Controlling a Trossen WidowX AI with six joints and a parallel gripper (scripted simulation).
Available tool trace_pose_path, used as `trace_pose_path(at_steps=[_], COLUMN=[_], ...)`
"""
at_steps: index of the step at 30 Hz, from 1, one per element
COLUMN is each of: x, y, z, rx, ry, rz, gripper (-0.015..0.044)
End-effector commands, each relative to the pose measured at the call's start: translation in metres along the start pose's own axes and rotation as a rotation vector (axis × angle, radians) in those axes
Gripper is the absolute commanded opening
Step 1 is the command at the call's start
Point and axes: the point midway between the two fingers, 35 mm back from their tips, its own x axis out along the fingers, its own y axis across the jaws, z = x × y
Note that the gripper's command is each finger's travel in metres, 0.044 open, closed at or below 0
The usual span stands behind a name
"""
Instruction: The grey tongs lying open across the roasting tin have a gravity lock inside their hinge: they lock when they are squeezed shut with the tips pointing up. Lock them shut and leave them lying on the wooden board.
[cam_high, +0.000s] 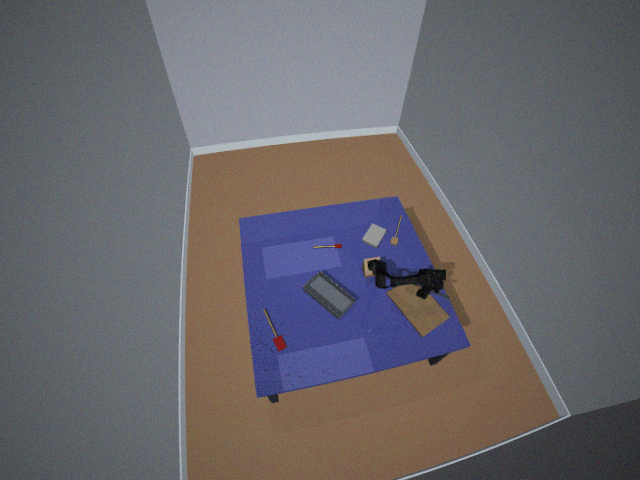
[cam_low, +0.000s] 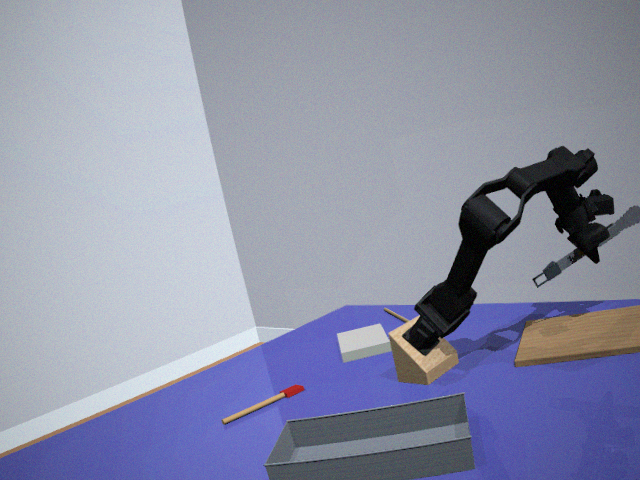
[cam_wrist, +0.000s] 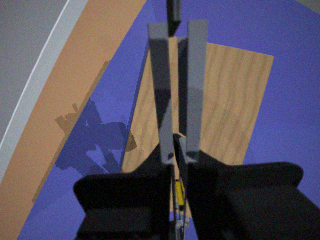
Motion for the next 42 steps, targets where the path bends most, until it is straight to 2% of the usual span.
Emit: trace_pose_path(at_steps=[1, 20, 42], x=[0.0, 0.0, -0.007], y=[0.002, 0.004, -0.018], z=[0.002, 0.0, -0.025], rx=[-0.01, -0.043, -0.04], ry=[-0.066, -0.322, -0.552], rz=[0.012, 0.008, -0.096], gripper=[-0.015, -0.015, -0.015])
